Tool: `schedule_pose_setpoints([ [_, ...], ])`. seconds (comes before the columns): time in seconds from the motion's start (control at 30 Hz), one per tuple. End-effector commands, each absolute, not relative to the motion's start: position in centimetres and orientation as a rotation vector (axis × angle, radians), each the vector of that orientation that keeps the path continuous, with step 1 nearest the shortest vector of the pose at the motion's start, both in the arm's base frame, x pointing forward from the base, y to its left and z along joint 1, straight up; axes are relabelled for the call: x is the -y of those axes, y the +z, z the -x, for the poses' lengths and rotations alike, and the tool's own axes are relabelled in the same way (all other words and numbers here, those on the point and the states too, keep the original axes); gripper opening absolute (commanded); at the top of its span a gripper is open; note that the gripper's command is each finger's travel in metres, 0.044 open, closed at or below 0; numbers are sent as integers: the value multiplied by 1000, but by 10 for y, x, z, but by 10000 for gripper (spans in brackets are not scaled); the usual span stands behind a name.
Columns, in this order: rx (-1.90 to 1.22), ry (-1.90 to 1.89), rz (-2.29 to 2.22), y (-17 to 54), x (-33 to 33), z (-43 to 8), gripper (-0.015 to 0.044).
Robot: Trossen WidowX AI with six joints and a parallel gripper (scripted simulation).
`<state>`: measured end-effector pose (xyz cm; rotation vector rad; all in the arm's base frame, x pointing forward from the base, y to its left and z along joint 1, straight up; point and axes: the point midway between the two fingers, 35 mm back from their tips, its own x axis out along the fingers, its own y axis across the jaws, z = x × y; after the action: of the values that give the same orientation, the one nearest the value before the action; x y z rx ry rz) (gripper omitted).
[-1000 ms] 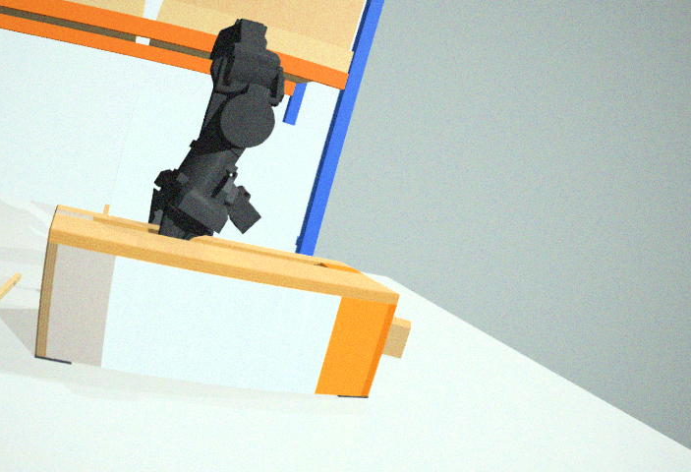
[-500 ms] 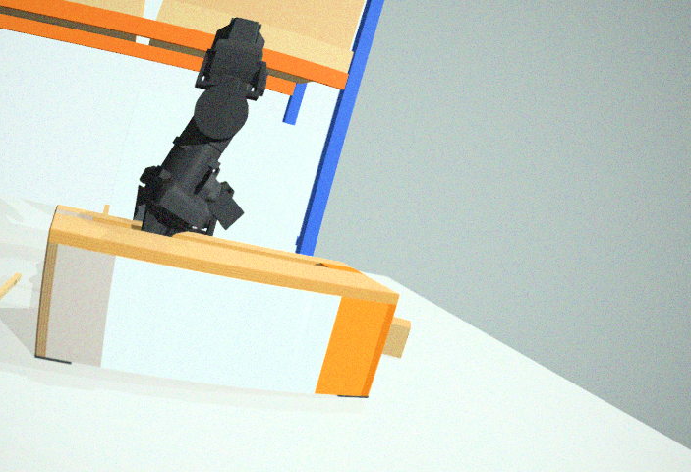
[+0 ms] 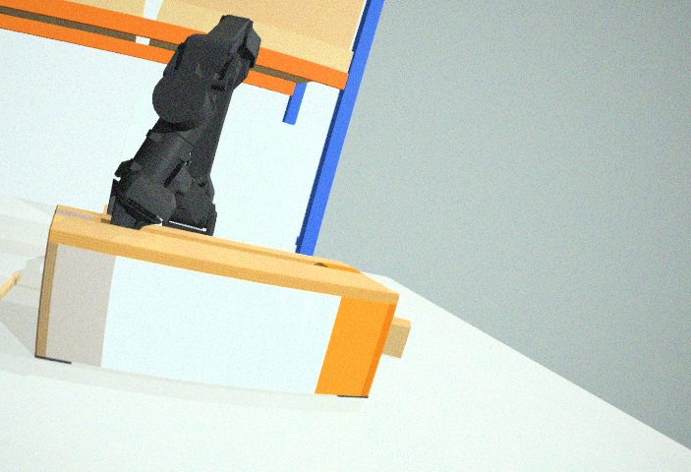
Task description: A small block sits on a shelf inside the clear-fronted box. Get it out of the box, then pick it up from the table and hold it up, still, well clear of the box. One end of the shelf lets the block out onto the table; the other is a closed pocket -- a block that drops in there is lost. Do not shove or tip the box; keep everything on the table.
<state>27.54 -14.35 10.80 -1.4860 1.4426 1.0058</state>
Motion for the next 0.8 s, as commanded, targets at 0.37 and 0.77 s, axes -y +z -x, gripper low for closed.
schedule_pose_setpoints([
  [0.37,-1444,1000,1486,169,148,-275,400],
  [0.77,-1450,810,1369,175,160,-273,321],
])
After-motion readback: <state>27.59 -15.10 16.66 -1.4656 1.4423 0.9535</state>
